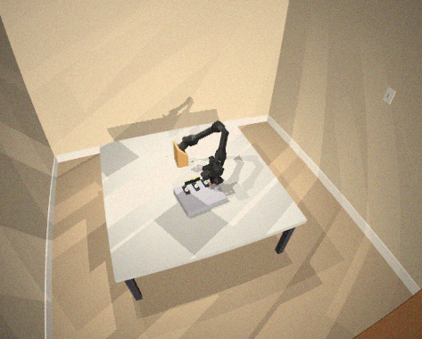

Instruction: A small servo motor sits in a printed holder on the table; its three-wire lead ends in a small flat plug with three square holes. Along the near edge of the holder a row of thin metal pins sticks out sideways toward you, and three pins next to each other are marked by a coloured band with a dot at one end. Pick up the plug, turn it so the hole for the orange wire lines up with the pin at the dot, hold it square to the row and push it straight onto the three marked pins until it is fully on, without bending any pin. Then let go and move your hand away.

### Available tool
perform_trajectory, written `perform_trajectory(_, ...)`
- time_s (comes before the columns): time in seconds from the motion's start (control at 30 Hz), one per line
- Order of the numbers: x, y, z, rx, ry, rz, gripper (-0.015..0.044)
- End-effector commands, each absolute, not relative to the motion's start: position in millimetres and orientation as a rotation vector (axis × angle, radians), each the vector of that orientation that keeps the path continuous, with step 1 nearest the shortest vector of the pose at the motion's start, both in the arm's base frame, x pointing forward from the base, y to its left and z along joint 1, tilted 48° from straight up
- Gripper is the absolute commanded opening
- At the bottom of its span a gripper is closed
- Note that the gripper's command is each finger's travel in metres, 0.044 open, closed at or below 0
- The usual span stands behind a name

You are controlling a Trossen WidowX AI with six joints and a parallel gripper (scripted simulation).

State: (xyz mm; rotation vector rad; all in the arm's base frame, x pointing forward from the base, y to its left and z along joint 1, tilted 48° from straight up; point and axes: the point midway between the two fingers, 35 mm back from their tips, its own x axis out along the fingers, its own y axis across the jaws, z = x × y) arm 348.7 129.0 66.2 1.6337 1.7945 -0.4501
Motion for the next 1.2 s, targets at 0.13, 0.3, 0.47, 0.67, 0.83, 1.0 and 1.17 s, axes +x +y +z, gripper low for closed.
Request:
perform_trajectory(0.13,348.1,122.7,70.3,1.636,1.801,-0.458,0.0000)
perform_trajectory(0.3,348.8,99.2,90.8,1.635,1.800,-0.460,0.0000)
perform_trajectory(0.47,347.7,86.6,102.6,1.635,1.801,-0.460,0.0000)
perform_trajectory(0.67,343.3,79.2,96.0,1.690,1.799,-0.546,0.0000)
perform_trajectory(0.83,333.4,64.9,83.3,1.799,1.789,-0.724,0.0000)
perform_trajectory(1.0,322.0,51.6,71.1,1.905,1.767,-0.908,0.0000)
perform_trajectory(1.17,309.4,39.5,59.5,2.008,1.735,-1.096,0.0000)
